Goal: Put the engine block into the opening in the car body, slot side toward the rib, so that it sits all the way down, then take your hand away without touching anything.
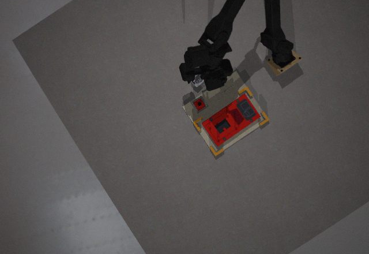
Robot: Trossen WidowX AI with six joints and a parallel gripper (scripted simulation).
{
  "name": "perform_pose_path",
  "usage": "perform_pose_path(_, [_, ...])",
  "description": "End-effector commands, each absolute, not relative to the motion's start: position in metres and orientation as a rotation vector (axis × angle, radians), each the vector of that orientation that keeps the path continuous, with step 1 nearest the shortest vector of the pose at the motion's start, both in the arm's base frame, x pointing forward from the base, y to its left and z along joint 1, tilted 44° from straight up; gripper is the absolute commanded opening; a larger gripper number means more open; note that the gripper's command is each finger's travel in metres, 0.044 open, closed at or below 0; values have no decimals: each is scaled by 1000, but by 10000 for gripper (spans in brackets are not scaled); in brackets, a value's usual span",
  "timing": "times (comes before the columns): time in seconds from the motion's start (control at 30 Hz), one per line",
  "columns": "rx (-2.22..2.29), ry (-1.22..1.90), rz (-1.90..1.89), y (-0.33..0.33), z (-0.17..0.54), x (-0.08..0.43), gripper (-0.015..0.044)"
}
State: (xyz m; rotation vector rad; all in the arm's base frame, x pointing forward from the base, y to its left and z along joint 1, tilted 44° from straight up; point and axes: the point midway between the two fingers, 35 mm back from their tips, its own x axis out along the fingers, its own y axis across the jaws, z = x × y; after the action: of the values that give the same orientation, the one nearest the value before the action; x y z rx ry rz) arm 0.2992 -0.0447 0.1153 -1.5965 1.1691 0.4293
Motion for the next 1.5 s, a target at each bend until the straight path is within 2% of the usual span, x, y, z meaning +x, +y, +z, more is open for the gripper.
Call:
perform_pose_path(0.0, [-1692,1197,523,-42,116,301,440])
perform_pose_path(0.8, [-2221,1258,1229,-31,126,305,440])
perform_pose_path(1.47, [-2519,1110,1988,-22,139,308,440])
